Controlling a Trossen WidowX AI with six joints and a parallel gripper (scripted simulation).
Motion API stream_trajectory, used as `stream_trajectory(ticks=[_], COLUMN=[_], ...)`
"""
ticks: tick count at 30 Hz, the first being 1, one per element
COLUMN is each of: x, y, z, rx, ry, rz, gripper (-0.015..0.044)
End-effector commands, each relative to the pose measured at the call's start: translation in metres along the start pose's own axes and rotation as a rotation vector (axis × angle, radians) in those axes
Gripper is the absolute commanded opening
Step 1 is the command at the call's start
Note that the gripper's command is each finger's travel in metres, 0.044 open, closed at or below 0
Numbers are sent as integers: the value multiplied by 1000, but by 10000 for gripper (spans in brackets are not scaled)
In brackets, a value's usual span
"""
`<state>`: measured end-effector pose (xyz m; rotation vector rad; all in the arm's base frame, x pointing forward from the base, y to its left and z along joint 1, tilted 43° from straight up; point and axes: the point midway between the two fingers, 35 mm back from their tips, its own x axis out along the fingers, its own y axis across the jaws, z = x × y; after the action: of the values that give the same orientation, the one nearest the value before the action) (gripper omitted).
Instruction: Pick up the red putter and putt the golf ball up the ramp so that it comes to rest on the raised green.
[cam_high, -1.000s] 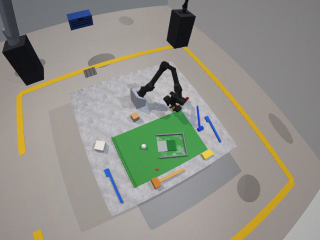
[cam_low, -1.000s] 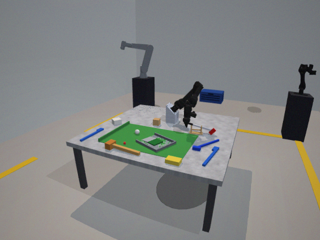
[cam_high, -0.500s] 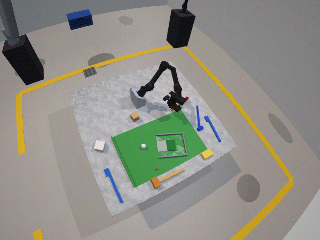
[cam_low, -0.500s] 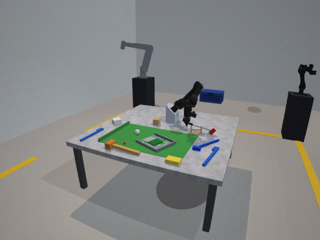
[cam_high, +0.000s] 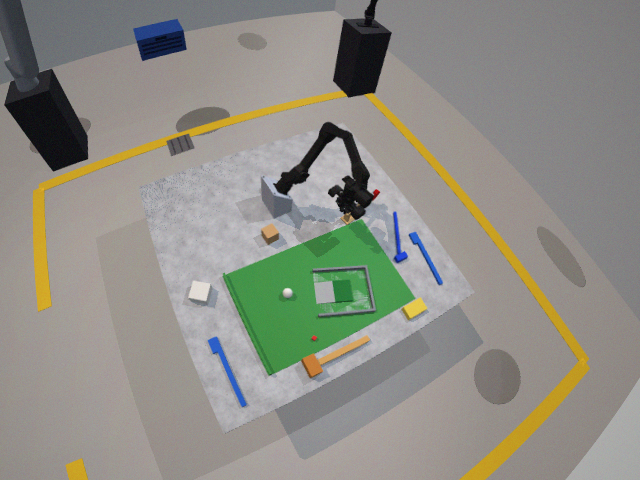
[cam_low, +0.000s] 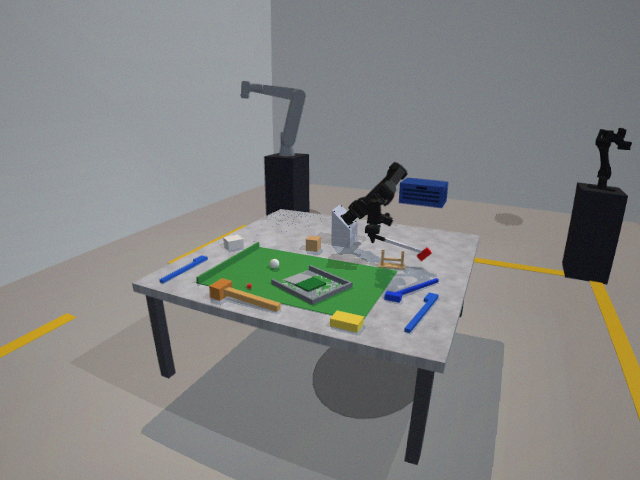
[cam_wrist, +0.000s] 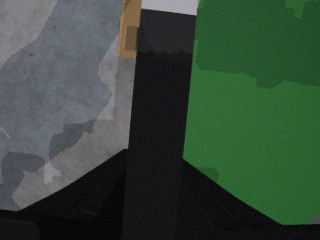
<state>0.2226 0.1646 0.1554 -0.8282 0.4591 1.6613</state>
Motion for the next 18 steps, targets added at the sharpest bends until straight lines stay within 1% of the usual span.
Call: stream_trajectory(ticks=[1, 5, 9, 10, 18], x=[-27, -49, -53, -43, -46], y=[0, 3, 4, 2, -15], z=[2, 4, 4, 1, -51], rx=[-6, -4, -4, 9, 315], ry=[-9, -14, -15, -4, 36], rz=[-8, -9, -9, -5, -21], gripper=[0, 0, 0, 0, 0])
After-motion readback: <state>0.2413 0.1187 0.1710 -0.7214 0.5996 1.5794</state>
